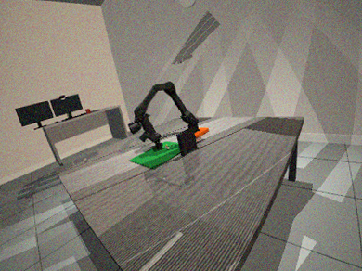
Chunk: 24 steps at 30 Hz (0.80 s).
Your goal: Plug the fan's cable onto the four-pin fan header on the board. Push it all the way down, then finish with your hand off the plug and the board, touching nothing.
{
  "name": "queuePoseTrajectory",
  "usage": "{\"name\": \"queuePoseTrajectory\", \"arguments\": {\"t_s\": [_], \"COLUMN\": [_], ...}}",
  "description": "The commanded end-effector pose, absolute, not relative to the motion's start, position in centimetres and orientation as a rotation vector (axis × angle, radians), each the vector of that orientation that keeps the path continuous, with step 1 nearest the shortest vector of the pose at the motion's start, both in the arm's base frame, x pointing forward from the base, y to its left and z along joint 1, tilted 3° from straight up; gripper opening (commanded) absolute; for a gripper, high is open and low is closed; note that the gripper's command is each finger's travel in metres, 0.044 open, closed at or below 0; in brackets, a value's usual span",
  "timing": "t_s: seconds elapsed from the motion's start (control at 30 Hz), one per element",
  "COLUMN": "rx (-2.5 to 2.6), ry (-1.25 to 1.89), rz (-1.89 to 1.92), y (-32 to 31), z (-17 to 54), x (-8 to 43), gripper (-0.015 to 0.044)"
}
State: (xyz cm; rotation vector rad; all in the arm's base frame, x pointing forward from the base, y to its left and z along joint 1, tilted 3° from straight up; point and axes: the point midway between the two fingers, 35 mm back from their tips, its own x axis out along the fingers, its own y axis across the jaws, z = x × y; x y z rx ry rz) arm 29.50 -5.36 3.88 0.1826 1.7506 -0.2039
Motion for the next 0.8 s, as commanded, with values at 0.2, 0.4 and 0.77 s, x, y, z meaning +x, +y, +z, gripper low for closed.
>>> {"name": "queuePoseTrajectory", "arguments": {"t_s": [0.2, 0.4, 0.77], "rx": [0.183, 0.182, 0.178], "ry": [1.75, 1.75, 1.751], "rz": [-0.204, -0.203, -0.202], "y": [-5.4, -5.3, -5.2], "z": [3.9, 4.7, 8.2], "x": [29.5, 29.6, 29.5], "gripper": [0.0091, 0.0, 0.0]}}
